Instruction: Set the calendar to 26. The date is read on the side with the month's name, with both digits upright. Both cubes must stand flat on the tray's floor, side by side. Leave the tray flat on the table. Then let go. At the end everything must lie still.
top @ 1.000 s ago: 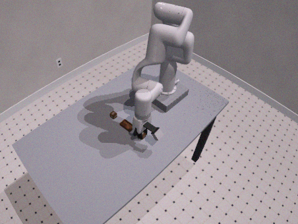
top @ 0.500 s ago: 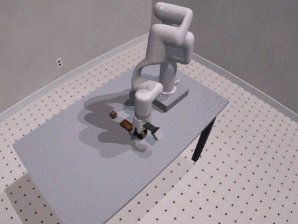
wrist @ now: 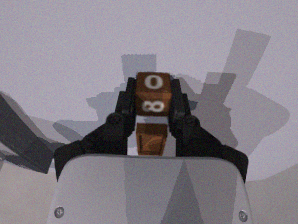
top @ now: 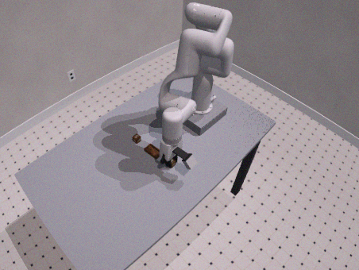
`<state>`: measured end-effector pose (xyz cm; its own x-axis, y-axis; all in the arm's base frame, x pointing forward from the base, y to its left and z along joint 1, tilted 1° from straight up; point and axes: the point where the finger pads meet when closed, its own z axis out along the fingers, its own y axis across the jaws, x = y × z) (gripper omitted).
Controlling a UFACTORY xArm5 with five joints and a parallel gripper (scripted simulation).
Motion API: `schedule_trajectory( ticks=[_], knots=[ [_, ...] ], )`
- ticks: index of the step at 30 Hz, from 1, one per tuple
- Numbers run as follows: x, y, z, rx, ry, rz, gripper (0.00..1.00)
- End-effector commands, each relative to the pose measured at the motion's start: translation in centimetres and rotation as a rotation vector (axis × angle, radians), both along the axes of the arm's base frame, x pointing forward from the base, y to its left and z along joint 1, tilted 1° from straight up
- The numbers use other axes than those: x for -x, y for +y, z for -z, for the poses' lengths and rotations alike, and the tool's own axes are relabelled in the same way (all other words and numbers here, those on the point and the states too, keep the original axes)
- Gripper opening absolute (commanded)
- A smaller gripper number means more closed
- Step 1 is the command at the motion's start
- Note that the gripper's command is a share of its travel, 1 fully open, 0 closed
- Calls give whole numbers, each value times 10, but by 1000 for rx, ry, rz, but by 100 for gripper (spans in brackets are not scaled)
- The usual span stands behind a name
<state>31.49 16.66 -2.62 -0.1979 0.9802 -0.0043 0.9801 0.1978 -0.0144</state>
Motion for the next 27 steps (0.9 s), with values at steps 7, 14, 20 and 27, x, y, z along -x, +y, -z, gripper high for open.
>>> schedule_trajectory(
  ticks=[7,14,20,27],
  knots=[
    [-1,1,-1,-1,-3,0,27],
    [-1,1,-1,-1,-3,0,35],
    [-1,1,-1,-1,-3,0,39],
    [-1,1,-1,-1,-3,0,47]
  ],
)
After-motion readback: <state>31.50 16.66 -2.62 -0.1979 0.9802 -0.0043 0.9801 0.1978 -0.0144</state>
